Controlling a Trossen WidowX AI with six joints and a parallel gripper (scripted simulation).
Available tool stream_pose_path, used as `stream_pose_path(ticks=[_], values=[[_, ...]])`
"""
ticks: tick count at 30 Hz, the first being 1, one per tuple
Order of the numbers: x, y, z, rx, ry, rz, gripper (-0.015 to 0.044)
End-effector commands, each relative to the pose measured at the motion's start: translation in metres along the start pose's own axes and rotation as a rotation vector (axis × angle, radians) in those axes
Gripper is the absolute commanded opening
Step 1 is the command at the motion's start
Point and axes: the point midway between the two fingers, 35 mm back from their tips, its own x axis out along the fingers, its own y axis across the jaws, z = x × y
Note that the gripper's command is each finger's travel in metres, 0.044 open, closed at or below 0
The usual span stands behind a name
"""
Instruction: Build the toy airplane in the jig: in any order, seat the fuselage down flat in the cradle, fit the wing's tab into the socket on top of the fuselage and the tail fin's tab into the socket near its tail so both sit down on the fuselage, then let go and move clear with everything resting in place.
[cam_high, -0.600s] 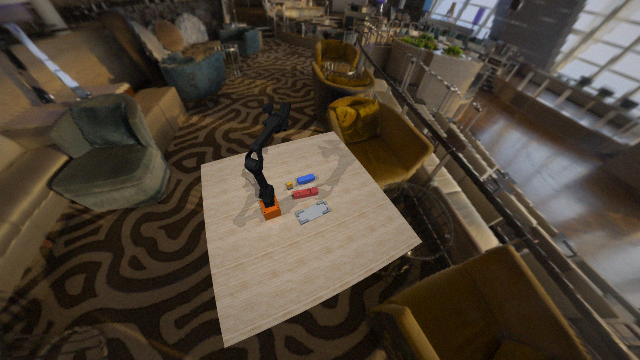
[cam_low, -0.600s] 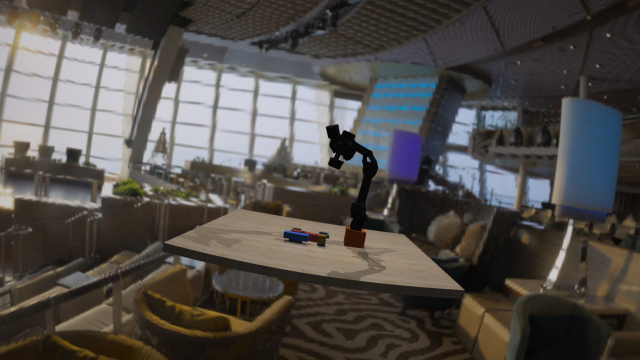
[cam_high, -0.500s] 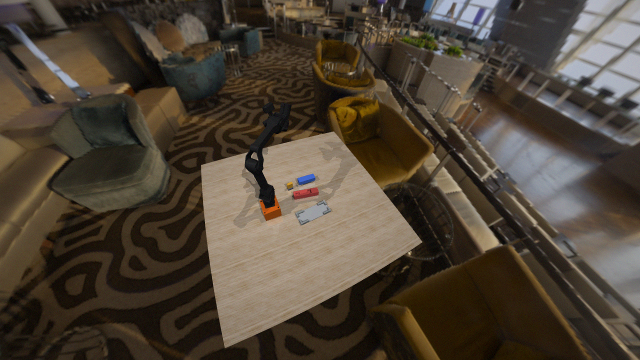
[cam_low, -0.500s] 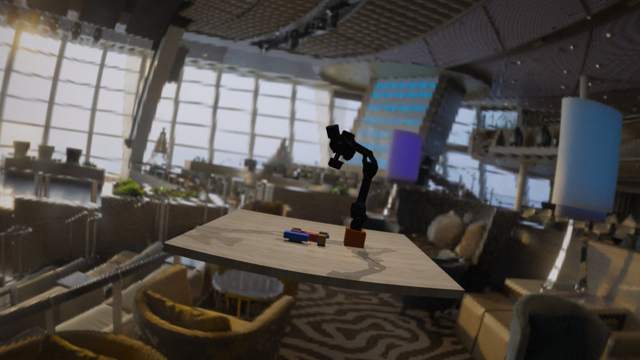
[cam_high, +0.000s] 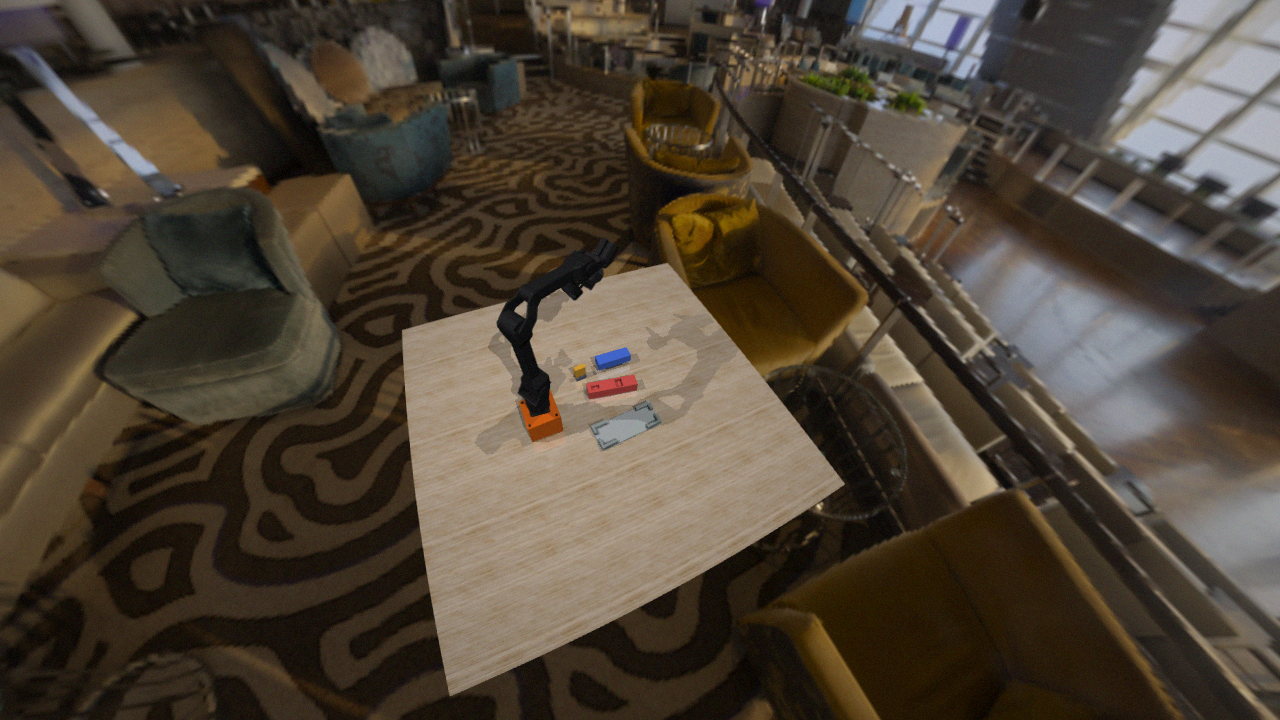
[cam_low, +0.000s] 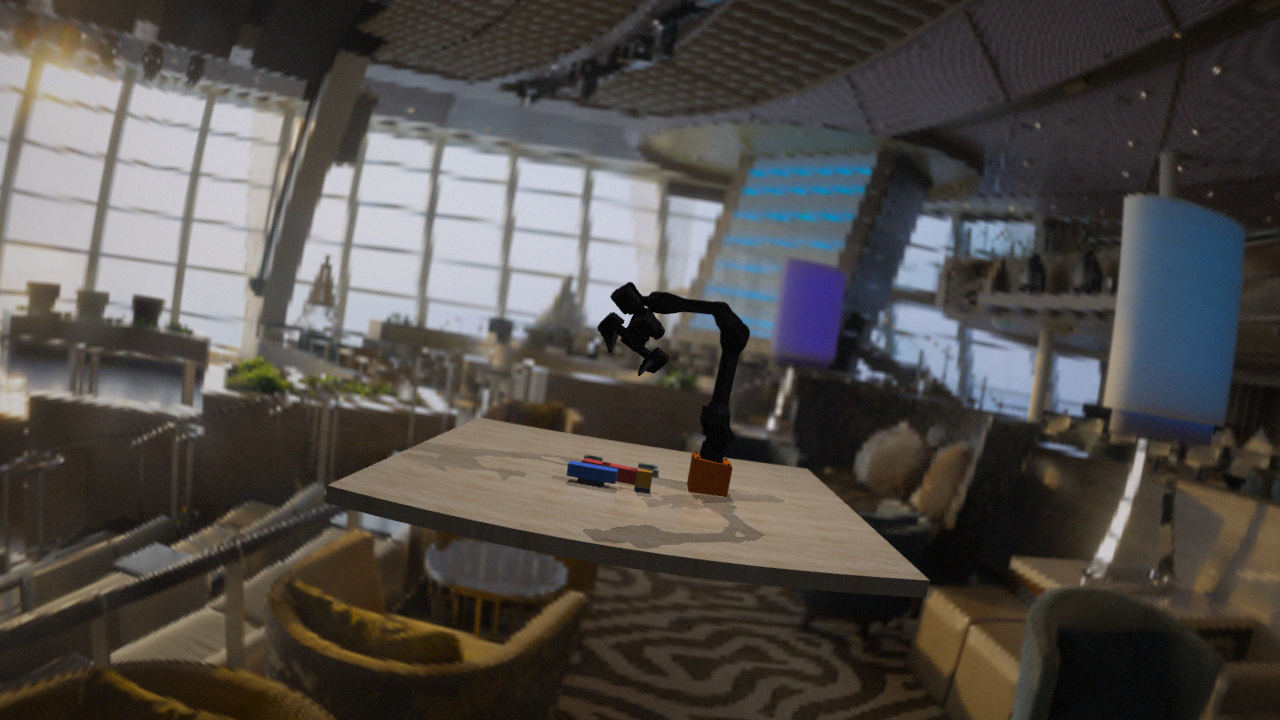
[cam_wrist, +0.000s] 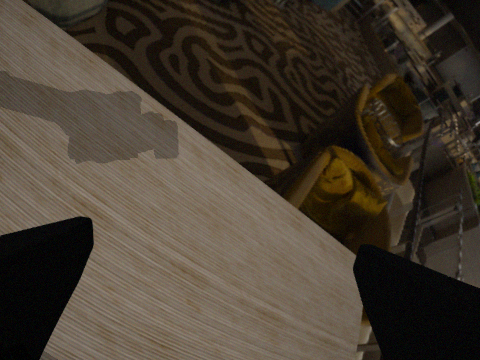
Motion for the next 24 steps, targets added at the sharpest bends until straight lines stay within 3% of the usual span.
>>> stream_pose_path(ticks=[1,10,18,24], values=[[0.000,0.017,-0.076,0.504,0.223,-0.011,0.0440],[-0.021,0.071,-0.184,1.304,0.598,-0.159,0.0440],[-0.057,0.143,-0.254,1.948,0.954,-0.448,0.0440],[-0.065,0.158,-0.263,2.055,1.024,-0.522,0.0440]])
